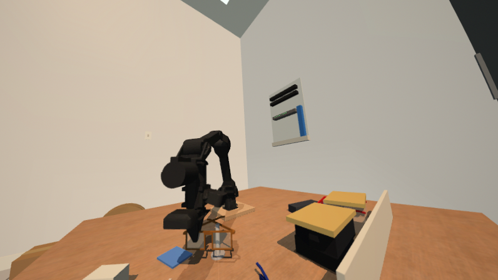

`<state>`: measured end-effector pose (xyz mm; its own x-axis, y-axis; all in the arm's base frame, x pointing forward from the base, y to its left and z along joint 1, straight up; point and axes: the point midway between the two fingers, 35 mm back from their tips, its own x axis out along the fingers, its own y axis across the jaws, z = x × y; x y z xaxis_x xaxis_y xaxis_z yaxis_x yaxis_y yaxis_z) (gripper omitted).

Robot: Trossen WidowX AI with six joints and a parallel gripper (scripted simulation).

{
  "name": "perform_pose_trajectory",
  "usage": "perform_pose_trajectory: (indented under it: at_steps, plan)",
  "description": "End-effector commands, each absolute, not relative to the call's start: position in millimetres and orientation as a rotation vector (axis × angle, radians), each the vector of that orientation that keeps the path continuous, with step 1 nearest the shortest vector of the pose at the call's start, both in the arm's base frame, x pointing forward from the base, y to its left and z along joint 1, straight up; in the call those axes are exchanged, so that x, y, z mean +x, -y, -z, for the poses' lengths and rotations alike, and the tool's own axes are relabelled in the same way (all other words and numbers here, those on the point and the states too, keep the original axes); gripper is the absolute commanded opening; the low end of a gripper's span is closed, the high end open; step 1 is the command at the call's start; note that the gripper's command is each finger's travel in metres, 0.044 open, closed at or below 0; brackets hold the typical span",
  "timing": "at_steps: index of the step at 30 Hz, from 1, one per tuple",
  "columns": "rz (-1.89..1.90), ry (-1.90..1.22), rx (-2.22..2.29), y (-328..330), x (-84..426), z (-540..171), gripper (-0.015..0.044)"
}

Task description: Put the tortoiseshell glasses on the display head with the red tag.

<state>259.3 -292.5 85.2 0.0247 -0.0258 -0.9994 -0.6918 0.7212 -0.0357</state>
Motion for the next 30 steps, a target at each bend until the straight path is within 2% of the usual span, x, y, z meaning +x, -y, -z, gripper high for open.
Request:
perform_pose_trajectory:
  at_steps: [1,30]
  plan:
    - [-0.57,-1.465,-0.628,298,260,-87,0.0]
    - [-0.57,-1.465,-0.629,309,261,-87,0.0]
